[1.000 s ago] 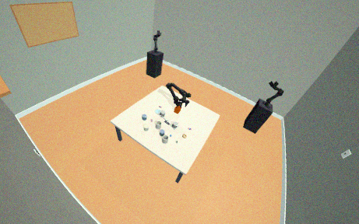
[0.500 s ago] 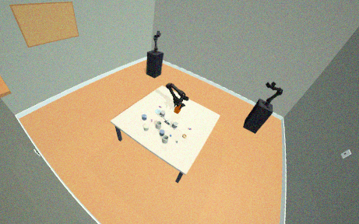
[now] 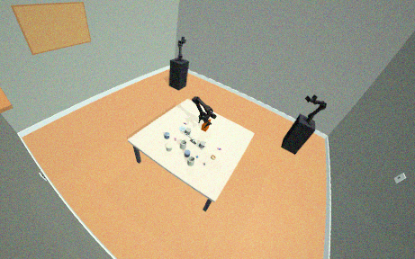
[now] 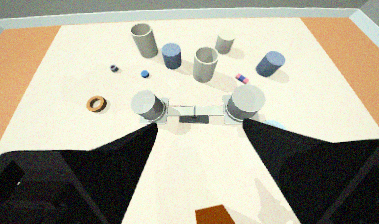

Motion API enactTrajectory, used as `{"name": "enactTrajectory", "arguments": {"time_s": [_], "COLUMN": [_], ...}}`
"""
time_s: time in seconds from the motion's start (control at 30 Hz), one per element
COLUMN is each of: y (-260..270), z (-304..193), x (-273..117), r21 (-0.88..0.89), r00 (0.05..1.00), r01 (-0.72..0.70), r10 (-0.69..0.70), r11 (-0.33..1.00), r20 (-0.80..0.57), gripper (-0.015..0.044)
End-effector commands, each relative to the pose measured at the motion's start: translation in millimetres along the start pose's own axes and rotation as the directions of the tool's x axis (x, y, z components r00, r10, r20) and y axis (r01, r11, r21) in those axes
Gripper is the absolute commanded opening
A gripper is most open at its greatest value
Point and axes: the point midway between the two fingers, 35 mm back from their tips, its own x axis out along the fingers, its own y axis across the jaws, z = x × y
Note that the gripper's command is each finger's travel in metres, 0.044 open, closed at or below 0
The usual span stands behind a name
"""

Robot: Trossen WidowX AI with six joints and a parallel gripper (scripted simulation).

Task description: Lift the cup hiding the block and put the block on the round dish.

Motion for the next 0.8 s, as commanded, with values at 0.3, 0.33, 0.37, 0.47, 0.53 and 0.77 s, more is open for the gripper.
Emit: {"name": "enactTrajectory", "arguments": {"time_s": [0.3, 0.33, 0.37, 0.47, 0.53, 0.77], "y": [29.7, 32.0, 34.4, 42.2, 47.6, 66.4], "z": [13.9, 14.8, 15.6, 19.0, 21.5, 28.6], "x": [20.8, 22.8, 24.9, 32.1, 37.5, 58.8], "r21": [-0.349, -0.374, -0.399, -0.471, -0.516, -0.645], "r00": [0.979, 0.975, 0.972, 0.96, 0.951, 0.916], "r01": [-0.069, -0.082, -0.096, -0.138, -0.169, -0.29], "r10": [-0.004, -0.003, -0.001, 0.001, 0.001, 0.008], "r11": [0.935, 0.924, 0.912, 0.871, 0.84, 0.707], "r20": [-0.204, -0.22, -0.237, -0.281, -0.309, -0.402], "gripper": [0.044, 0.044, 0.044, 0.044, 0.044, 0.044]}}
